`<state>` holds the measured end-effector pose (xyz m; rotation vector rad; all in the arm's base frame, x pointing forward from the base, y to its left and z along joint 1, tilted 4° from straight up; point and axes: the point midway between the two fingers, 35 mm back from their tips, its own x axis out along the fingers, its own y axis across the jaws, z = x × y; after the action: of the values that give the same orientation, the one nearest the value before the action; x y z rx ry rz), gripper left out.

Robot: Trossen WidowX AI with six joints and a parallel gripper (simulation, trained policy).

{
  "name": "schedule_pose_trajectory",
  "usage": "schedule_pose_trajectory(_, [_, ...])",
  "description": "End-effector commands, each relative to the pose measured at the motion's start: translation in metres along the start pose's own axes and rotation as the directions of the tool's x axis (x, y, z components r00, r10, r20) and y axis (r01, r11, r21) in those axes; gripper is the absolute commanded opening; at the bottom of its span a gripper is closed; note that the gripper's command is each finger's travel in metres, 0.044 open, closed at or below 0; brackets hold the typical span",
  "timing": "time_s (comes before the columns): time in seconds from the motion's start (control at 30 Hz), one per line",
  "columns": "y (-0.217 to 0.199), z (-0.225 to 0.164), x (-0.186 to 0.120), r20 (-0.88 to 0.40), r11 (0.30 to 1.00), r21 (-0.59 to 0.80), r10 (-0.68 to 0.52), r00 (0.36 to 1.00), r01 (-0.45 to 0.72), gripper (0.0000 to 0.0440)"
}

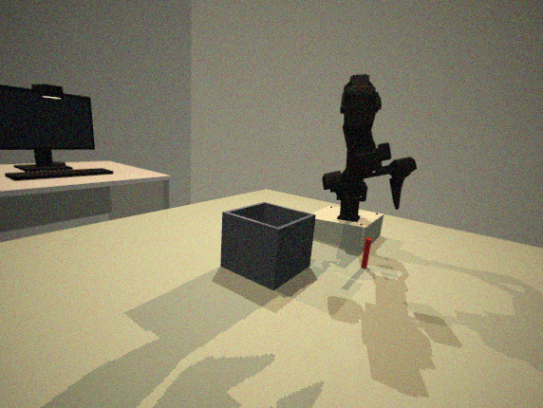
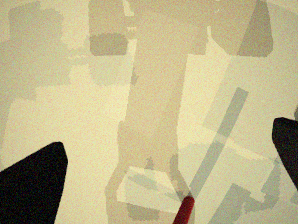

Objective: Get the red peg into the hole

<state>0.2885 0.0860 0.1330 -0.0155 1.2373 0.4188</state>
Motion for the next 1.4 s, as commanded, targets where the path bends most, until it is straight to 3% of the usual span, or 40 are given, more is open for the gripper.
schedule_pose_trajectory(0.0, [-0.002,-0.009,0.001,-0.035,0.993,0.118,-0.012,0.999,0.016,0.0440])
schedule_pose_trajectory(0.27, [-0.005,-0.027,0.002,-0.105,0.925,0.375,-0.027,0.994,0.065,0.0440])
schedule_pose_trajectory(0.53, [-0.005,-0.045,0.002,-0.177,0.789,0.598,-0.039,0.983,0.139,0.0440])
schedule_pose_trajectory(0.97, [0.002,-0.077,0.002,-0.304,0.454,0.841,-0.052,0.951,0.294,0.0440])
schedule_pose_trajectory(1.37, [0.017,-0.108,0.006,-0.413,0.126,0.898,-0.094,0.906,0.422,0.0425])
